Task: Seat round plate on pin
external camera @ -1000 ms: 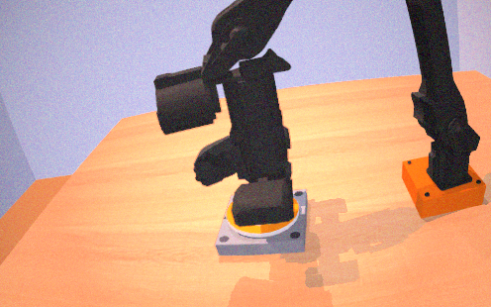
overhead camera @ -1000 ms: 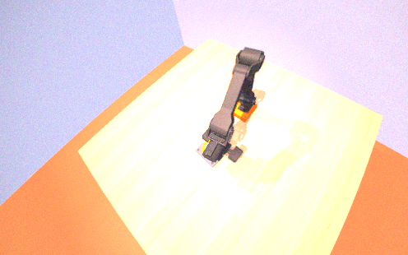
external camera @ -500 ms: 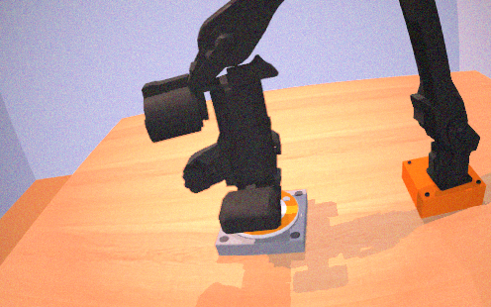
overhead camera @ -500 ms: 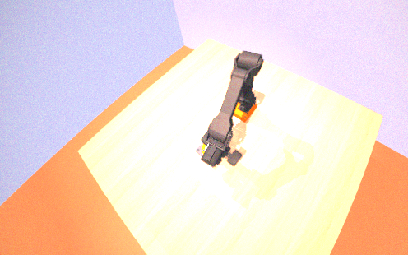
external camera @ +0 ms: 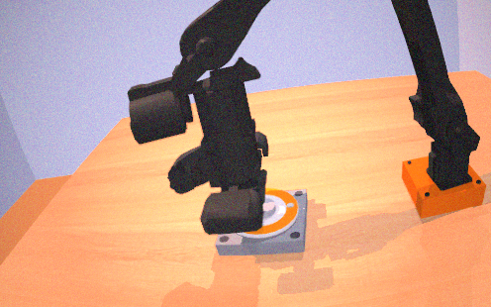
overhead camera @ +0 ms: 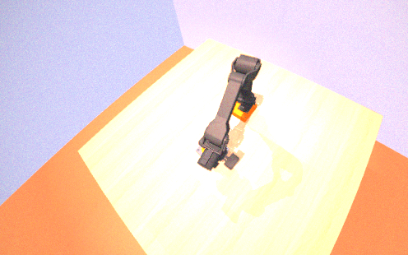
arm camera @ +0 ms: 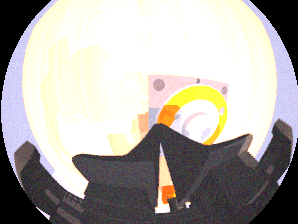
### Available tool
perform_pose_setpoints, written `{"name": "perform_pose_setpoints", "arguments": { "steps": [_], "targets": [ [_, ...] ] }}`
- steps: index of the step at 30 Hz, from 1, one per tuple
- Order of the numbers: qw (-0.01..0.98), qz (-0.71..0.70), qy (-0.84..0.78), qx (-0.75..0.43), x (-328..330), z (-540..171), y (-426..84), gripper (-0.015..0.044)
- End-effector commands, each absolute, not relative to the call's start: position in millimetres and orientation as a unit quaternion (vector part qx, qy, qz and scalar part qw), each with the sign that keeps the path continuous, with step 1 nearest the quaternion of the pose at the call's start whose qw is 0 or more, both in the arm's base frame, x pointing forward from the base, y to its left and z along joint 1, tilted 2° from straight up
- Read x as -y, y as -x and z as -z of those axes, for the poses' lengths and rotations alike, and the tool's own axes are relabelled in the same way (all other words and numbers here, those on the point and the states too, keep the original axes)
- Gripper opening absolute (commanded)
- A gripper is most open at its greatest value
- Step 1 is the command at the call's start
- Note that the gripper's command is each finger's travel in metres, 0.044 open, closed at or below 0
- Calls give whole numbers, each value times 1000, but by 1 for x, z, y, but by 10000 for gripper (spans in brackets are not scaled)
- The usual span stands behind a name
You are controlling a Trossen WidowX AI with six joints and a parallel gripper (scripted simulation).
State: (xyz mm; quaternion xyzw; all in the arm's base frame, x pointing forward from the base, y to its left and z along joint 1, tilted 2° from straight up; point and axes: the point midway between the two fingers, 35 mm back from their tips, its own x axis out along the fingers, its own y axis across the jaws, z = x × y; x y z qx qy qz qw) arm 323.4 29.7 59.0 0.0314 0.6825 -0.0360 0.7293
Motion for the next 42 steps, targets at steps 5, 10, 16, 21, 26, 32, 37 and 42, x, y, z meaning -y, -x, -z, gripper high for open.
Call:
{"name": "perform_pose_setpoints", "arguments": {
  "steps": [5, 10, 16, 21, 26, 32, 37, 42],
  "targets": [
    [729, 34, -31, -683, -25, -61, -335, 0],
    [730, 34, -31, -682, -22, -62, -340, 0],
    [730, 34, -30, -682, -16, -64, -347, 0],
    [730, 34, -30, -682, -9, -65, -352, 0],
    [730, 35, -30, -682, -3, -66, -356, 0],
    [730, 35, -30, -682, 5, -67, -359, 0],
    [730, 35, -30, -682, 9, -67, -360, 0],
    [730, 35, -30, -682, 13, -68, -360, 0]
  ]
}}
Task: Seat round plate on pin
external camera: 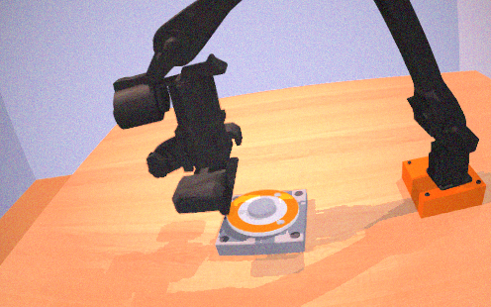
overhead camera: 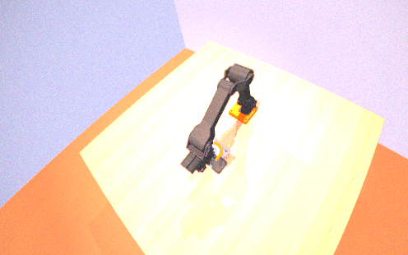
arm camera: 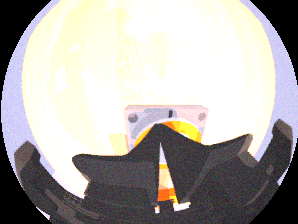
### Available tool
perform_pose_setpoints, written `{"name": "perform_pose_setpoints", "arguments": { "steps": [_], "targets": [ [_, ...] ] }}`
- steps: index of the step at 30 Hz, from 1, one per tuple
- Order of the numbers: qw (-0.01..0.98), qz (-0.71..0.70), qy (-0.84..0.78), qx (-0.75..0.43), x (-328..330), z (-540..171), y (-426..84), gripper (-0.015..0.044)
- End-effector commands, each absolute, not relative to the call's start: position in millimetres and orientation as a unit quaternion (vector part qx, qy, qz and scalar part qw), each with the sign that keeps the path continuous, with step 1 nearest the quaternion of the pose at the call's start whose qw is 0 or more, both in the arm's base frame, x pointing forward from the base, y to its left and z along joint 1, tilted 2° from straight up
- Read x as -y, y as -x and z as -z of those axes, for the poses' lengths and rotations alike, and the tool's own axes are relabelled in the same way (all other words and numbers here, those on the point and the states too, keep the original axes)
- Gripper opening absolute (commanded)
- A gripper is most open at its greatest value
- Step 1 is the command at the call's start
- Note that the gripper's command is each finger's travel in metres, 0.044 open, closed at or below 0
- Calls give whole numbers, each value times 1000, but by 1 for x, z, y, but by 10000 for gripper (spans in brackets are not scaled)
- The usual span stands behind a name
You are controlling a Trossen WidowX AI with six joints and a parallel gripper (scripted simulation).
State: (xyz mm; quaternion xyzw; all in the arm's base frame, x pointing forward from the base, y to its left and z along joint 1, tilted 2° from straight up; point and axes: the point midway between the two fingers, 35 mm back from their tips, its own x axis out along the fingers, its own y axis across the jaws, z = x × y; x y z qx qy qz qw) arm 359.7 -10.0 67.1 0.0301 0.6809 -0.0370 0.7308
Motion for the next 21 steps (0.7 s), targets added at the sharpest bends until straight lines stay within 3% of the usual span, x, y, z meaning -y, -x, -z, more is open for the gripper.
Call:
{"name": "perform_pose_setpoints", "arguments": {
  "steps": [1, 21],
  "targets": [
    [730, 35, -30, -682, 14, -68, -360, 0],
    [732, 38, -30, -679, 17, -104, -357, 0]
  ]
}}
